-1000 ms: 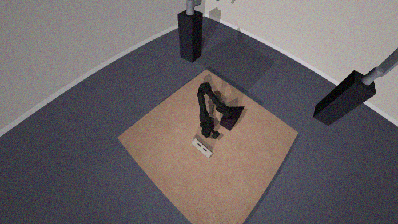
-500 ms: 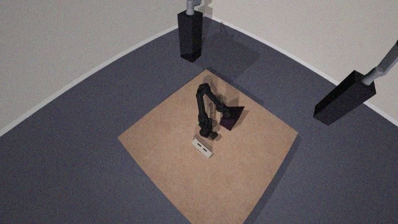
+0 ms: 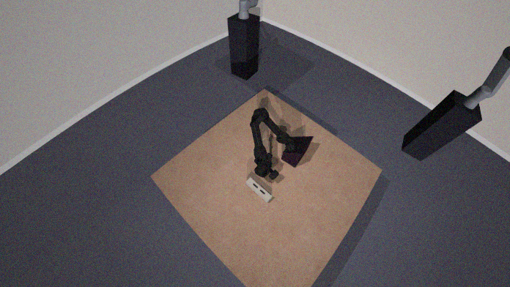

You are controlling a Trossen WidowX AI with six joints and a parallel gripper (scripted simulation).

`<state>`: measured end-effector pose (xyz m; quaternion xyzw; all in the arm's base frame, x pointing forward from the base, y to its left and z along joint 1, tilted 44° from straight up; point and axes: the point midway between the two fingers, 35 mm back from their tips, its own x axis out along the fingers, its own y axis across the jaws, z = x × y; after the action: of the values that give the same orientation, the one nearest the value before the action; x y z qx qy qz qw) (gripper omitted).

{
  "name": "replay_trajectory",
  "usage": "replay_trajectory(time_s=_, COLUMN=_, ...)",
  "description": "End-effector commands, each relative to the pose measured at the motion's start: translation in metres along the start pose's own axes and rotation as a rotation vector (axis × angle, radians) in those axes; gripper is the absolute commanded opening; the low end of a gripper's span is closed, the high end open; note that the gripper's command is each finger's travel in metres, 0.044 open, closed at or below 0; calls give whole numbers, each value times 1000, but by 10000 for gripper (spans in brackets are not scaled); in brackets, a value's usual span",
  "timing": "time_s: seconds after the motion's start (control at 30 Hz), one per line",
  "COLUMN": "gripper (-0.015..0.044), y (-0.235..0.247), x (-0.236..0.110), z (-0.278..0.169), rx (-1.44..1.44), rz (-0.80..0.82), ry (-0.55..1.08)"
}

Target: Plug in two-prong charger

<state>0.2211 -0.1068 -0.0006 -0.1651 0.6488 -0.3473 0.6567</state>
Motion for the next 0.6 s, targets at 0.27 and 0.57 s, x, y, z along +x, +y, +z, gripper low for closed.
replay_trajectory(time_s=0.27, gripper=440, y=-1, x=20, z=-3, rx=-11, rz=-8, ry=7)
replay_trajectory(time_s=0.57, gripper=440, y=-2, x=33, z=-3, rx=-11, rz=-11, ry=7)
